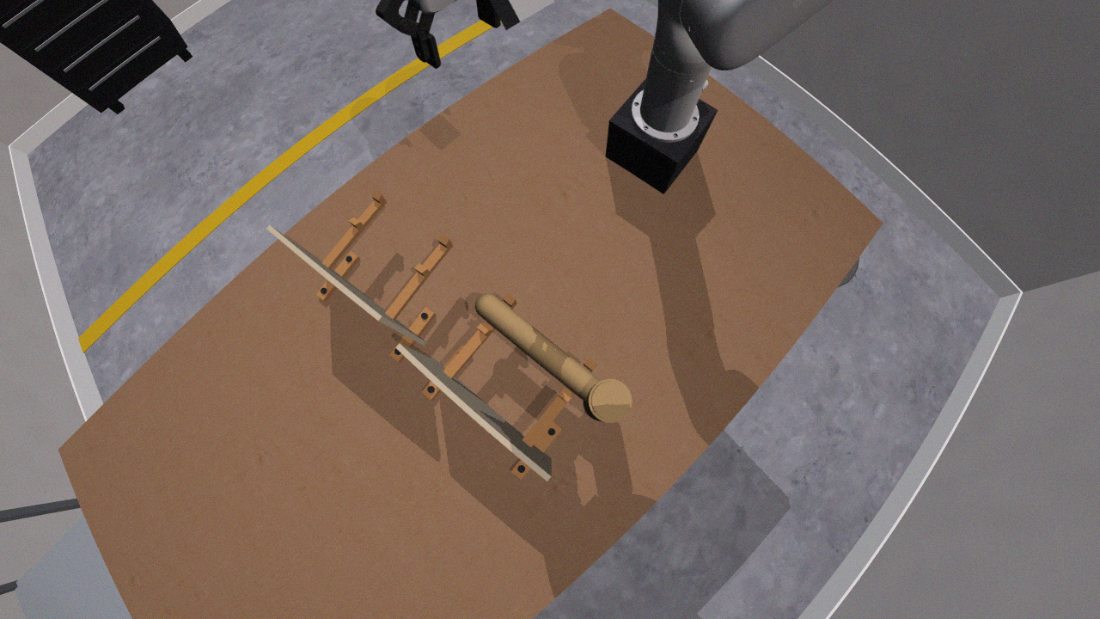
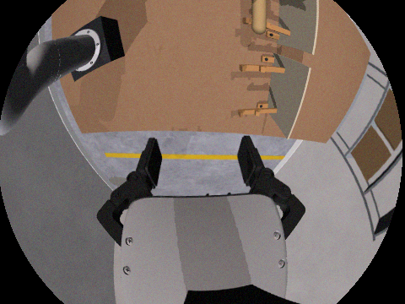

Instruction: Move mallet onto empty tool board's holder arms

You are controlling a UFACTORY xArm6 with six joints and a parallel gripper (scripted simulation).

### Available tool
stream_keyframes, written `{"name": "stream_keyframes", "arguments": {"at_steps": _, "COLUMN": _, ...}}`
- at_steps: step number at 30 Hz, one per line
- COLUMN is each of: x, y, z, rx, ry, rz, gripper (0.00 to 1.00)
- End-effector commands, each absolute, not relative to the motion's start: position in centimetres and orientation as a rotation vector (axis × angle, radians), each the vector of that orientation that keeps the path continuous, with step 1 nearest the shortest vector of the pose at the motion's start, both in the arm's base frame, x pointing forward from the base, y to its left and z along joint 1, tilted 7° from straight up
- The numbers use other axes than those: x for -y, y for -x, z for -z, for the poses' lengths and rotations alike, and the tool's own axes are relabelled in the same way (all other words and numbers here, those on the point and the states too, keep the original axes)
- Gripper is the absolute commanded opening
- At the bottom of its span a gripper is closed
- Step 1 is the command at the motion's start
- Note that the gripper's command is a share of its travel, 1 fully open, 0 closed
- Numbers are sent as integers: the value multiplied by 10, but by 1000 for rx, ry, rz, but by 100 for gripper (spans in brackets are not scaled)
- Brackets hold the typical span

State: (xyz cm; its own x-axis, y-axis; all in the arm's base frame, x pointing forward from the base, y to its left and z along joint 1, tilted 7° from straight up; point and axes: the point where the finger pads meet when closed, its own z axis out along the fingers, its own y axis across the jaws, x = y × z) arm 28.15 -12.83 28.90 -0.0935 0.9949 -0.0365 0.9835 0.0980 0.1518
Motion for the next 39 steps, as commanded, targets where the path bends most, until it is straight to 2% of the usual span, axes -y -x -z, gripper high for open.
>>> {"name": "stream_keyframes", "arguments": {"at_steps": 1, "x": 129, "y": -282, "z": -290, "rx": -2225, "ry": -2020, "rz": -134, "gripper": 100}}
{"name": "stream_keyframes", "arguments": {"at_steps": 19, "x": 128, "y": -284, "z": -290, "rx": -2226, "ry": -2021, "rz": -134, "gripper": 100}}
{"name": "stream_keyframes", "arguments": {"at_steps": 23, "x": 106, "y": -320, "z": -277, "rx": -2232, "ry": -2028, "rz": -135, "gripper": 100}}
{"name": "stream_keyframes", "arguments": {"at_steps": 39, "x": 38, "y": -388, "z": -242, "rx": -2250, "ry": -2033, "rz": -134, "gripper": 100}}
